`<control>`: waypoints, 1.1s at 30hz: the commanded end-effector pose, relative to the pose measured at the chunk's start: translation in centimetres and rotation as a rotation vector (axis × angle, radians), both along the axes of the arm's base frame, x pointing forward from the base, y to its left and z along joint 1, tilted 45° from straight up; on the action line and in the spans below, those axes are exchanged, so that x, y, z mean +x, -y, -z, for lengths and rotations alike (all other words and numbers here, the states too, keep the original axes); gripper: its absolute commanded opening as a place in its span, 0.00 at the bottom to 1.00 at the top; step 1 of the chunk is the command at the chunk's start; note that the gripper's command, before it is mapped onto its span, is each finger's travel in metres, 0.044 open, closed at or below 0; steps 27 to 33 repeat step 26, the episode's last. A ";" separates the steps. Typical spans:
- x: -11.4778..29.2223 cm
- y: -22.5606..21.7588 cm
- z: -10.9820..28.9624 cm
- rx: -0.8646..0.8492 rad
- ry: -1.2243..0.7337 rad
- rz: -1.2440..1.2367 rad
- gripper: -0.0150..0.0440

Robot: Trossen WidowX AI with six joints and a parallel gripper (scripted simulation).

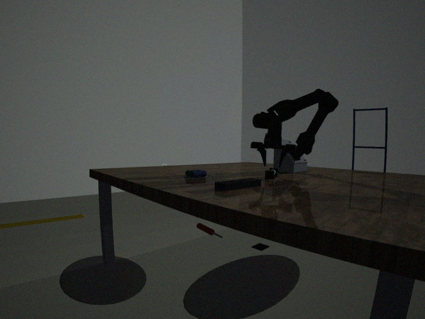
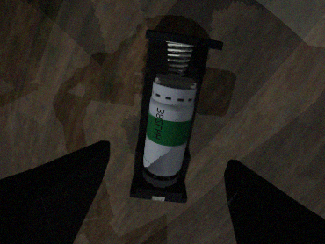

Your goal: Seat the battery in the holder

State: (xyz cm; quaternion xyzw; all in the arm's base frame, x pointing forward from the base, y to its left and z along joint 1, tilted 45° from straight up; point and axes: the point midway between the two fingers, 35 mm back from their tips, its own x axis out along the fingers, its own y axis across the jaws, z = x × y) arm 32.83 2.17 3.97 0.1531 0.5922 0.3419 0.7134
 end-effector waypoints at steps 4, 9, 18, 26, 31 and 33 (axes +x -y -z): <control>-0.2 3.9 -3.7 -0.007 0.017 0.004 1.00; -0.1 3.9 -3.7 -0.007 0.017 0.004 1.00; -0.1 3.9 -3.7 -0.007 0.017 0.004 1.00; -0.1 3.9 -3.7 -0.007 0.017 0.004 1.00; -0.1 3.9 -3.7 -0.007 0.017 0.004 1.00; -0.1 3.9 -3.7 -0.007 0.017 0.004 1.00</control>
